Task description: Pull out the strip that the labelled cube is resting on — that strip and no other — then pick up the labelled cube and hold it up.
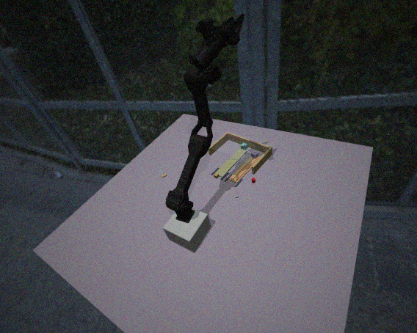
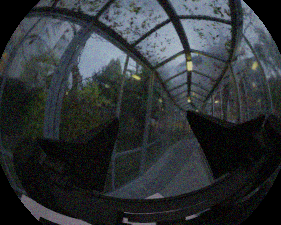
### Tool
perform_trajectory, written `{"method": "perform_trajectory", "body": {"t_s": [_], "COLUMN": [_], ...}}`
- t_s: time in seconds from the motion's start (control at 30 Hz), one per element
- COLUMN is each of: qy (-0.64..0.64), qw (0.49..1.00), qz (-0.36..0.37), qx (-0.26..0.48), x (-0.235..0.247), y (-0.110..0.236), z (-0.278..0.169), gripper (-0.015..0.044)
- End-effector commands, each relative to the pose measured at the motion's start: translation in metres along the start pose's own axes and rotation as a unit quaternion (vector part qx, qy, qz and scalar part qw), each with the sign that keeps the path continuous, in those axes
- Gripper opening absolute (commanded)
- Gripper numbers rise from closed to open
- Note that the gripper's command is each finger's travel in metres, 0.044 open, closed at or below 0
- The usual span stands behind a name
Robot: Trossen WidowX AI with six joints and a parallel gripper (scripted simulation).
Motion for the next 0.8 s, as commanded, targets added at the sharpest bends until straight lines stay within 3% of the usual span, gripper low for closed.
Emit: {"method": "perform_trajectory", "body": {"t_s": [0.0,0.47,0.77], "qy": [0.001,0.110,0.271], "qw": [1.000,0.976,0.904], "qz": [-0.001,-0.114,-0.250], "qx": [-0.001,-0.147,-0.217], "x": [-0.001,-0.116,-0.181], "y": [0.000,0.037,0.088], "z": [0.001,0.081,0.124], "gripper": [0.0400,0.0400,0.0400]}}
Point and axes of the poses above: the point midway between the two fingers, 35 mm back from their tips, its own y axis back along the fingers, its own x axis across the jaws, z = x × y, the point moved 7 cm from there along y, back along the fingers, and after that the axes turned 4 degrees about -y, right-handed, at the moved point
